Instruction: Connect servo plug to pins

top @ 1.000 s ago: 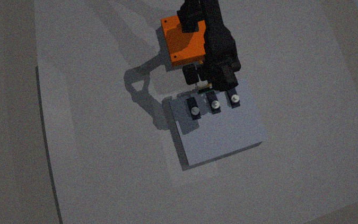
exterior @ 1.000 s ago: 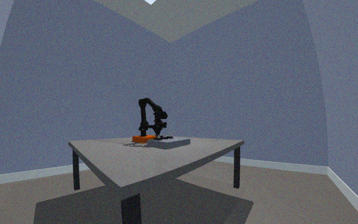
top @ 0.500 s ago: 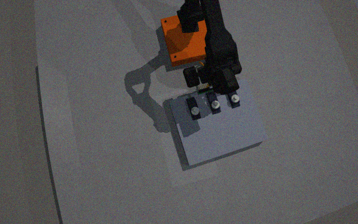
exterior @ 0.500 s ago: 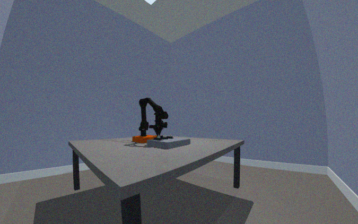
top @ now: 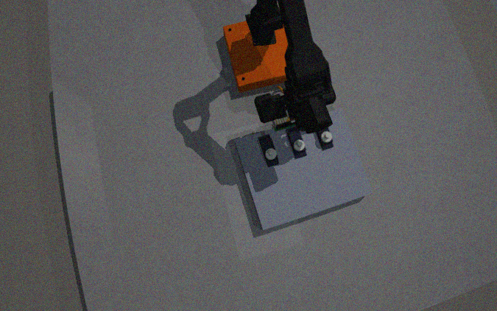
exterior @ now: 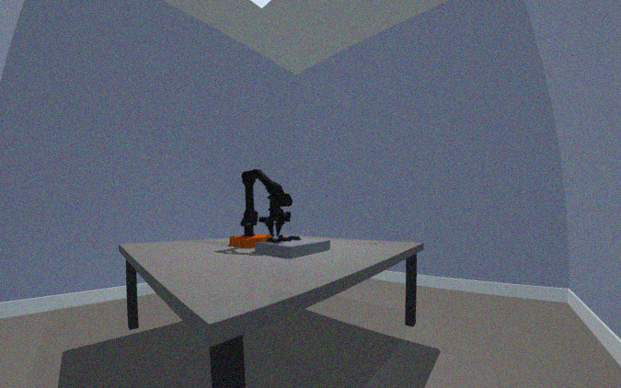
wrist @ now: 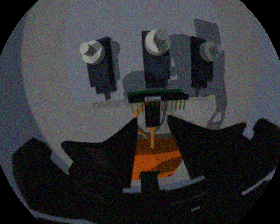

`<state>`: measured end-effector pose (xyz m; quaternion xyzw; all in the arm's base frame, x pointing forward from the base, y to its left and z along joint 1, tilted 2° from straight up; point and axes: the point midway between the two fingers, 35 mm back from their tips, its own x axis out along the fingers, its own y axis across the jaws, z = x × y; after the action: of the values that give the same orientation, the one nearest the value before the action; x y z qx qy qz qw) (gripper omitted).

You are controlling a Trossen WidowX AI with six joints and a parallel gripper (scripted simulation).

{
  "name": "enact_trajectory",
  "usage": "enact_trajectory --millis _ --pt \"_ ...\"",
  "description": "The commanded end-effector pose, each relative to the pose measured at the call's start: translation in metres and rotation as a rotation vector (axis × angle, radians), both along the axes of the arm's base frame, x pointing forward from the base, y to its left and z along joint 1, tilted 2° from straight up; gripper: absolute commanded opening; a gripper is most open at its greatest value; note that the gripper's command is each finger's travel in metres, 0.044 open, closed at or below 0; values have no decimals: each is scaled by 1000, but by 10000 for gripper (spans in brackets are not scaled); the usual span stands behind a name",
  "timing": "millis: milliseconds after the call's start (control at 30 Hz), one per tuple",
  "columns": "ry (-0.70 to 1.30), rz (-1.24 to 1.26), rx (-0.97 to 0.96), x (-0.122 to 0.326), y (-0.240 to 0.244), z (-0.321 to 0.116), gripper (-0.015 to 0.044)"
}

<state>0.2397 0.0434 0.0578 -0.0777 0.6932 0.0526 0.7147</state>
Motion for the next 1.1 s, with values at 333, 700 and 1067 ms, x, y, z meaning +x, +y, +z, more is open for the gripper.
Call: enact_trajectory --millis 333,700,1067 --pt "-5 6 -1 -1 2 58 440" --pt "-5 6 -1 -1 2 58 440" --pt "-5 6 -1 -1 2 58 440"
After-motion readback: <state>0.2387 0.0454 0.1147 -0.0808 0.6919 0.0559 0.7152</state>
